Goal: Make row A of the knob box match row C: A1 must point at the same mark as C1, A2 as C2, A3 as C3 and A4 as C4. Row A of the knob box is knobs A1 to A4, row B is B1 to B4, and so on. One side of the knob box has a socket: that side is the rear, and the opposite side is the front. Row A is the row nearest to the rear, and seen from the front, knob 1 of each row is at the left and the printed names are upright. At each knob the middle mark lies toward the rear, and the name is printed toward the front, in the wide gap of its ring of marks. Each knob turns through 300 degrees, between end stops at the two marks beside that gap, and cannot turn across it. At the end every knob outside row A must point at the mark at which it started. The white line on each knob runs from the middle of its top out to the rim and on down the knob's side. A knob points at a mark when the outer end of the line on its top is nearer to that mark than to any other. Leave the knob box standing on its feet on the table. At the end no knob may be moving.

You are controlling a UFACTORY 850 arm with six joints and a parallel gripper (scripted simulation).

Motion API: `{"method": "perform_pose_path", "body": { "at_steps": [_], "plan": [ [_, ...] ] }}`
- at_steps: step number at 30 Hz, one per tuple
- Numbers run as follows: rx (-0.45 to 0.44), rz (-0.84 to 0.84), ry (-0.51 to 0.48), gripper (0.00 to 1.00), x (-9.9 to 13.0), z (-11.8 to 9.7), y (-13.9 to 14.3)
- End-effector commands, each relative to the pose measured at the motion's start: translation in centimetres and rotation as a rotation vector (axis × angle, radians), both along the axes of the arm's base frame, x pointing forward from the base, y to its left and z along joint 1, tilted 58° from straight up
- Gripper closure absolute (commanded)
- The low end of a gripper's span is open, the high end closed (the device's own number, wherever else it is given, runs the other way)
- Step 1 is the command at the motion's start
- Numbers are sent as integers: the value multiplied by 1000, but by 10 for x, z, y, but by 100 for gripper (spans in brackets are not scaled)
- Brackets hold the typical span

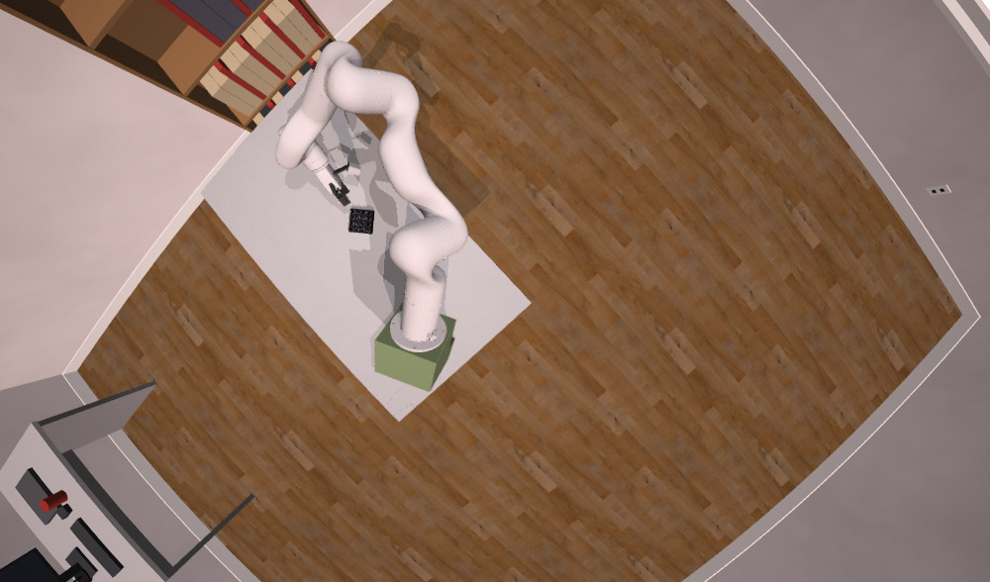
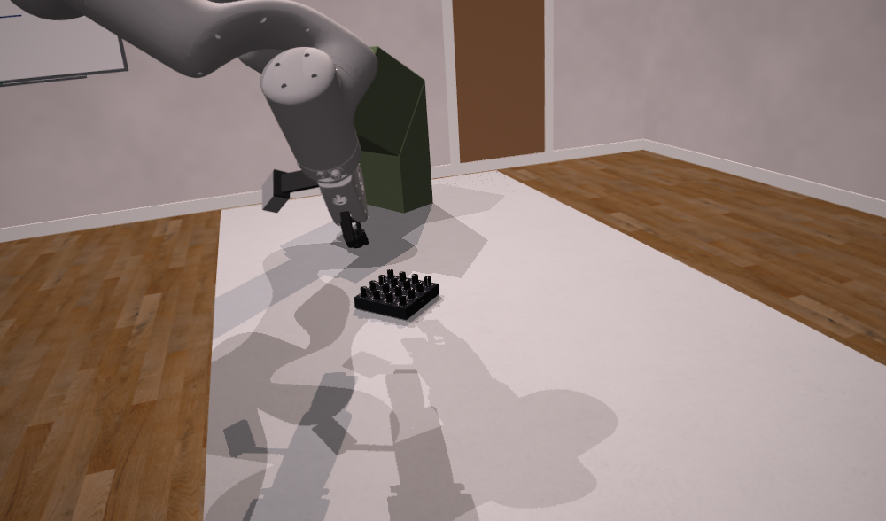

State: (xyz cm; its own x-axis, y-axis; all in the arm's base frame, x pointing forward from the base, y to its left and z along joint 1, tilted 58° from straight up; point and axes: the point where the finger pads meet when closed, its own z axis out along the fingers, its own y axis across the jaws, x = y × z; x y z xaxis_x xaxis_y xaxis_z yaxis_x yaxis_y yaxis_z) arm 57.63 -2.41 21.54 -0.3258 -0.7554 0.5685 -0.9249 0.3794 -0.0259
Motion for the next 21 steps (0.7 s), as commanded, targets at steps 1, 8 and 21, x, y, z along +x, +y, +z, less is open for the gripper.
{"method": "perform_pose_path", "body": {
  "at_steps": [1, 8, 21],
  "plan": [
    [-26, 140, 66, 0, -1, -7, -10],
    [-54, 277, 141, 0, -1, -13, -19],
    [-106, 534, 295, 0, 0, -26, -33]
  ]
}}
